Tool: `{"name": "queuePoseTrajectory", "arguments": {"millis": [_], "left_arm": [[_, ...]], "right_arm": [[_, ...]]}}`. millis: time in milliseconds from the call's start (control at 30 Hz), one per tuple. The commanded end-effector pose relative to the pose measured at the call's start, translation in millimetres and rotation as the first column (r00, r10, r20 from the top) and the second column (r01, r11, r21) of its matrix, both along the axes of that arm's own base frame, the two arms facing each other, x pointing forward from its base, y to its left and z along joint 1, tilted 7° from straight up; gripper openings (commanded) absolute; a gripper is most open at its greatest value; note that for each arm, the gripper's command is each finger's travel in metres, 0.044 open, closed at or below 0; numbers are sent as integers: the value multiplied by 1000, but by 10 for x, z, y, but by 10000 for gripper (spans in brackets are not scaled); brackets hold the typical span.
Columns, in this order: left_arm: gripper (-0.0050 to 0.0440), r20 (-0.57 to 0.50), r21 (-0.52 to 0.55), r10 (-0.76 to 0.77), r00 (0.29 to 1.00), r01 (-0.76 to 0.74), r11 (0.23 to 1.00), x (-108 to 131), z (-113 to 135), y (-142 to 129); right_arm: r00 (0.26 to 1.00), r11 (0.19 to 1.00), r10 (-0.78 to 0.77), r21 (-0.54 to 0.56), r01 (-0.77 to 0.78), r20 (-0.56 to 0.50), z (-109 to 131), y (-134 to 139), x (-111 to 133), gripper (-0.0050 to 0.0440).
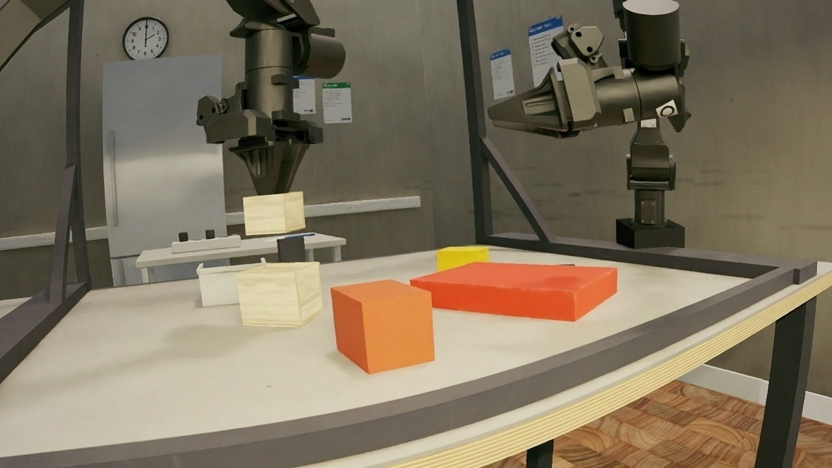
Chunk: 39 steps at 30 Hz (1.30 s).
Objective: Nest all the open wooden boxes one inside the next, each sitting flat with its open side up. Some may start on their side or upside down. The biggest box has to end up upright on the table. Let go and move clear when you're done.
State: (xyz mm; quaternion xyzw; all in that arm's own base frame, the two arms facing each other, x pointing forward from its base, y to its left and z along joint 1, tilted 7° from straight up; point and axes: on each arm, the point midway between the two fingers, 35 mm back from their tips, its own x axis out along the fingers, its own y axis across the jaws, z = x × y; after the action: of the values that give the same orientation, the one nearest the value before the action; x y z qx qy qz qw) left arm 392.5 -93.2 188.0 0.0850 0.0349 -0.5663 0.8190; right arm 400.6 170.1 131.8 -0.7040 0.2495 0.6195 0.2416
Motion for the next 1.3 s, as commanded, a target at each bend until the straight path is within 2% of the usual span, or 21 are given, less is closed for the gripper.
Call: {"name": "queuePoseTrajectory", "arguments": {"millis": [0, 67, 233, 333, 367, 1267], "left_arm": [[400, 26, 2, -3, 1000, 3, 1000, 0, 75, 3], [400, 26, 2, -3, 1000, 3, 1000, 0, 75, 3], [400, 26, 2, -3, 1000, 3, 1000, 0, 75, 3], [400, 26, 2, -3, 1000, 3, 1000, 0, 75, 3], [400, 26, 2, -3, 1000, 3, 1000, 0, 75, 3], [400, 26, 2, -3, 1000, 3, 1000, 0, 75, 3]], "right_arm": [[1000, 999, 32, -9, -32, -1, 0, -18, 9, 207], [999, 999, 32, 0, -32, 12, 61, -18, 0, 207], [999, 1000, 31, -1, -31, 9, 18, -24, 2, 207], [999, 1000, 31, -1, -31, 9, -13, -26, 6, 207], [1000, 1000, 30, -8, -30, -6, -93, -24, 11, 207], [1000, 1000, 30, -8, -30, -6, -353, -39, 37, 207]]}}
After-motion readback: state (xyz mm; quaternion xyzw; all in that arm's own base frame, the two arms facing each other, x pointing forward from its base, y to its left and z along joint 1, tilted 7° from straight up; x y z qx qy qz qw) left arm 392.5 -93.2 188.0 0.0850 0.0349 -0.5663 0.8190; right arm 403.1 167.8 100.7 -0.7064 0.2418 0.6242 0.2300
